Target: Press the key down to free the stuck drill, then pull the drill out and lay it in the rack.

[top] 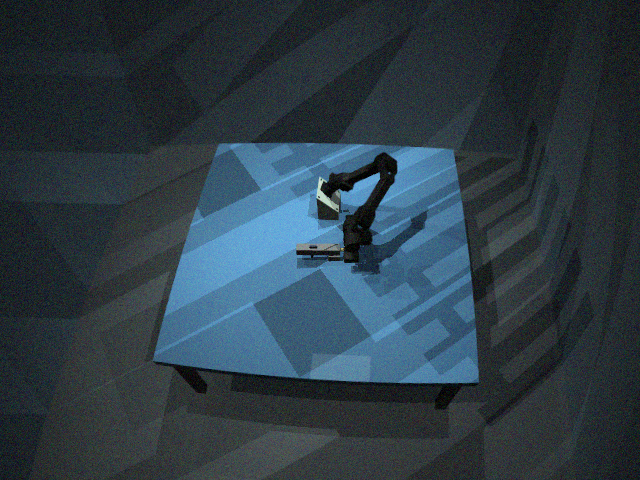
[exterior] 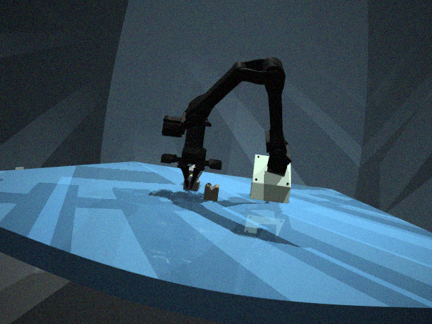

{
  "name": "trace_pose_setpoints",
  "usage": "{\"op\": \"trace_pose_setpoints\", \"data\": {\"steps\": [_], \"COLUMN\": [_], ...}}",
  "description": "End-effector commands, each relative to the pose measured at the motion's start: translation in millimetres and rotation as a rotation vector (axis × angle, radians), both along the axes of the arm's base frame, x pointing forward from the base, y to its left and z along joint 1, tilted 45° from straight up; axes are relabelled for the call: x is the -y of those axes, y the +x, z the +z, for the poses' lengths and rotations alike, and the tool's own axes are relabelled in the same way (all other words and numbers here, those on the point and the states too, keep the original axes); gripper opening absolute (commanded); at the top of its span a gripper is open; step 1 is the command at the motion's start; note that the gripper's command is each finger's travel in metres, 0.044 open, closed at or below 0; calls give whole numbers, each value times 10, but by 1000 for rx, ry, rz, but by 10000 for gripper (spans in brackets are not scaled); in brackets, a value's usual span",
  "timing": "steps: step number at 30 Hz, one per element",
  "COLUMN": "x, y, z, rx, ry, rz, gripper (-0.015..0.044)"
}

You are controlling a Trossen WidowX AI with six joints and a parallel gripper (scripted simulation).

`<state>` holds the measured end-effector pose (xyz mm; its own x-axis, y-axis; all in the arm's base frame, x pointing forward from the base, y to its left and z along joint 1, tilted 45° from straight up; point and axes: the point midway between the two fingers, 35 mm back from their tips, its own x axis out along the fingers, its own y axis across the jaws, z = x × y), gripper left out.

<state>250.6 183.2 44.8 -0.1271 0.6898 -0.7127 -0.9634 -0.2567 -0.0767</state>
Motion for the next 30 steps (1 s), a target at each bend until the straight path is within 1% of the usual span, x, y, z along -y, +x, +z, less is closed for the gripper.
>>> {"op": "trace_pose_setpoints", "data": {"steps": [1, 14, 15, 30], "x": [-49, -183, -153, -141], "y": [4, -33, -49, -43], "z": [78, 215, 151, 121], "rx": [5, 5, -3, 5], "ry": [5, 6, 6, 6], "rz": [-4, -4, 2, -4], "gripper": [0, 0, 26, 420]}}
